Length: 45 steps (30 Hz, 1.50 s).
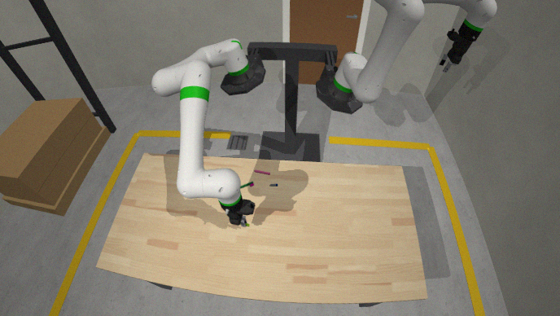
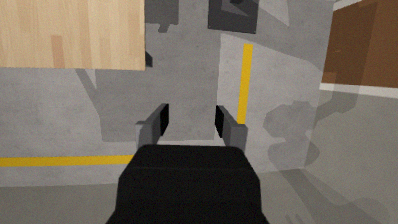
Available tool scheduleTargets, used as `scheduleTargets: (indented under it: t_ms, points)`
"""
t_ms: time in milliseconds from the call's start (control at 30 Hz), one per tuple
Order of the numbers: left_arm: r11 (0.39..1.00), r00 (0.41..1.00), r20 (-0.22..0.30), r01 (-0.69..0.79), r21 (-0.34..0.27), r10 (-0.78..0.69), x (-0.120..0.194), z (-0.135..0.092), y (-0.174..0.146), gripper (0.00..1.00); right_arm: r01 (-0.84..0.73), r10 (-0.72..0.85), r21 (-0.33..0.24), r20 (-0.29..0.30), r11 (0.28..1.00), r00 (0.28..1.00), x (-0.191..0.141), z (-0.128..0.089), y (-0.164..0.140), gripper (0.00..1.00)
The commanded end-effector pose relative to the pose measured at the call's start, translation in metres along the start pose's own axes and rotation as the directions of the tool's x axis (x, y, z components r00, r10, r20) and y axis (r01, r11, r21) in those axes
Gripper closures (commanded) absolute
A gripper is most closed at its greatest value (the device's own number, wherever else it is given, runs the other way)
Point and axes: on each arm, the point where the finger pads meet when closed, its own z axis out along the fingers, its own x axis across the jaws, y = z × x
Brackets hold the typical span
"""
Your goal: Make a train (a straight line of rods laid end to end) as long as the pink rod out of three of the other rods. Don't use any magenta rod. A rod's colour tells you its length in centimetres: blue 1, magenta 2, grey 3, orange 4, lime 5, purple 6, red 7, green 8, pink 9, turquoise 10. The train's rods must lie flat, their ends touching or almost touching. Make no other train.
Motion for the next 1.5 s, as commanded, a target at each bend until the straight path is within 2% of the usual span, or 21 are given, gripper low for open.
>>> scheduleTargets:
  t_ms: [0, 33, 500, 567, 600, 1067, 1133, 1233, 1467]
  points:
    - [1.0, 1.0, 0.0, 0.0, -0.002, 0.0, 0.0, -0.001, 0.0, 0.0, 0.018, -0.018, -0.007, -0.009, 1.0, 1.0, -0.028, 0.002, -0.007, 0.76]
    - [1.0, 1.0, 0.0, 0.0, -0.002, 0.0, 0.0, -0.001, 0.0, 0.0, 0.03, -0.03, -0.011, -0.009, 0.999, 1.0, -0.046, 0.004, -0.01, 0.76]
    - [1.0, 1.0, 0.0, 0.0, -0.002, 0.0, 0.0, -0.001, 0.0, 0.0, 0.096, -0.096, -0.017, -0.011, 0.995, 0.995, -0.147, 0.006, -0.024, 0.76]
    - [1.0, 1.0, 0.0, 0.0, -0.002, 0.0, 0.0, -0.001, 0.0, 0.0, 0.096, -0.096, -0.017, -0.011, 0.995, 0.995, -0.147, 0.006, -0.024, 0.76]
    - [1.0, 1.0, 0.0, 0.0, -0.002, 0.0, 0.0, -0.001, 0.0, 0.0, 0.11, -0.11, -0.015, -0.011, 0.994, 0.994, -0.17, 0.006, -0.026, 0.76]
    - [1.0, 1.0, 0.0, 0.0, -0.002, 0.0, 0.0, -0.001, 0.0, 0.0, 0.173, -0.172, 0.004, -0.009, 0.985, 0.985, -0.275, -0.002, -0.031, 0.76]
    - [1.0, 1.0, 0.0, 0.0, -0.002, 0.0, 0.0, -0.001, 0.0, 0.0, 0.173, -0.172, 0.004, -0.009, 0.985, 0.985, -0.275, -0.002, -0.031, 0.76]
    - [1.0, 1.0, 0.0, 0.0, -0.002, 0.0, 0.0, -0.001, 0.0, 0.0, 0.182, -0.182, 0.009, -0.009, 0.983, 0.983, -0.292, -0.004, -0.032, 0.76]
    - [1.0, 1.0, 0.0, 0.0, -0.002, 0.0, 0.0, -0.001, 0.0, 0.0, 0.183, -0.182, 0.009, -0.009, 0.983, 0.983, -0.293, -0.004, -0.032, 0.76]
